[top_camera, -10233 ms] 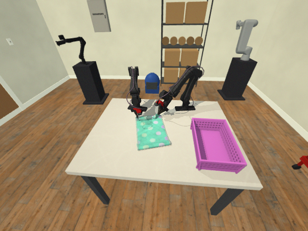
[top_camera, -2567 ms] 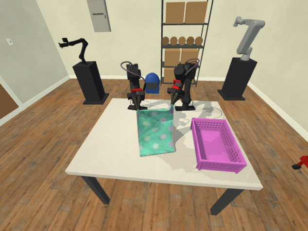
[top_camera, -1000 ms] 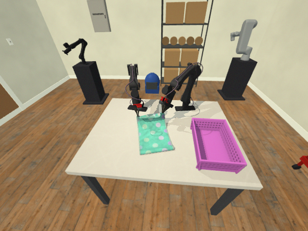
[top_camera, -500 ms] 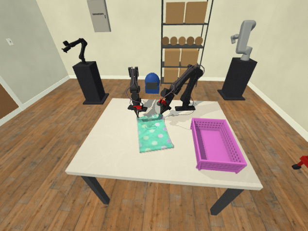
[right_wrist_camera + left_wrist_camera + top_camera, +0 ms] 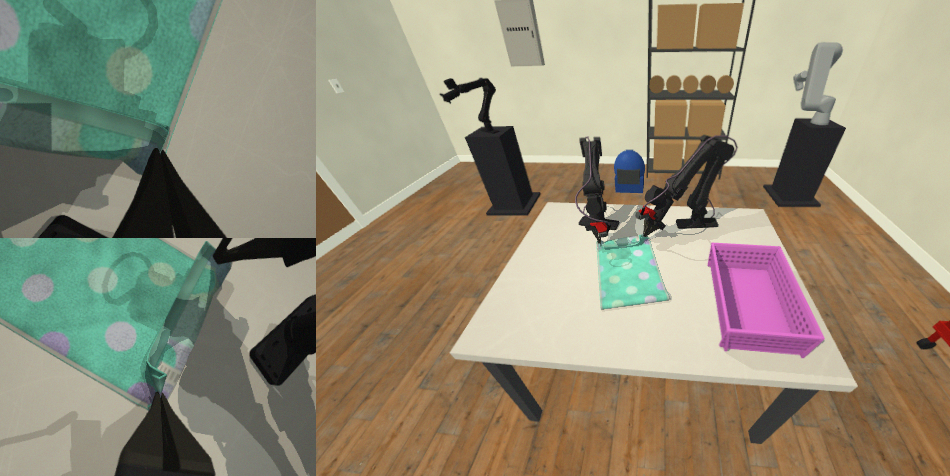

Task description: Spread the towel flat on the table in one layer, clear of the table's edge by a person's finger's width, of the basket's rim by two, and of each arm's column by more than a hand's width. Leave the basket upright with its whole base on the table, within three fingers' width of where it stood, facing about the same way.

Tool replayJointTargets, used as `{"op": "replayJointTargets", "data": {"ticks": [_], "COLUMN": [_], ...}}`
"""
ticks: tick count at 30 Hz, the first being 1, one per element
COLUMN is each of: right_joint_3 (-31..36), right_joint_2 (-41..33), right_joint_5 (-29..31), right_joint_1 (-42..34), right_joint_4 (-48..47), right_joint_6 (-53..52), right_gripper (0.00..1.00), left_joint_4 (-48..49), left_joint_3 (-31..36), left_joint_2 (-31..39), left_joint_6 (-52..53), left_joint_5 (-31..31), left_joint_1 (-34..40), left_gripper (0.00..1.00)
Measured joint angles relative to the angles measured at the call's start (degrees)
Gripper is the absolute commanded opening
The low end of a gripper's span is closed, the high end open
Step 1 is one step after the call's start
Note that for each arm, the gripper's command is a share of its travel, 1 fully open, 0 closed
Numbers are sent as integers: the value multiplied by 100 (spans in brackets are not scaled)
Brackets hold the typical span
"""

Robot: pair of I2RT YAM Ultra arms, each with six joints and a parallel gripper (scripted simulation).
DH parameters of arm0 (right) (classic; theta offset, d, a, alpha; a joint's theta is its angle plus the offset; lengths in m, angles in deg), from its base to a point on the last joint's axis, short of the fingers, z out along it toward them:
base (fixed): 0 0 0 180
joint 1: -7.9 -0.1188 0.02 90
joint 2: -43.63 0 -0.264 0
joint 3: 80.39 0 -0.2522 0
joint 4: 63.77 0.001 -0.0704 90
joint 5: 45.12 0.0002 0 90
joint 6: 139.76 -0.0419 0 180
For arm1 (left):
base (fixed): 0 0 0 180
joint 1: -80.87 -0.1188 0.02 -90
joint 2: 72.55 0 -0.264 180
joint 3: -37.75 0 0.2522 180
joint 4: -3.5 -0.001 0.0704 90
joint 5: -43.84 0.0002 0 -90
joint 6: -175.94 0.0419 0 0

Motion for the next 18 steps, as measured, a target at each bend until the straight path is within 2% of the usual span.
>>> {"op": "replayJointTargets", "data": {"ticks": [8, 18], "right_joint_3": [103, 111], "right_joint_2": [267, 326], "right_joint_5": [4, 26], "right_joint_1": [57, 101], "right_joint_4": [179, 192], "right_joint_6": [0, 0], "right_gripper": [0, 0], "left_joint_4": [487, 651], "left_joint_3": [243, 289], "left_joint_2": [-177, -221], "left_joint_6": [0, 0], "left_joint_5": [-2, -4], "left_joint_1": [260, 323], "left_gripper": [0, 0]}}
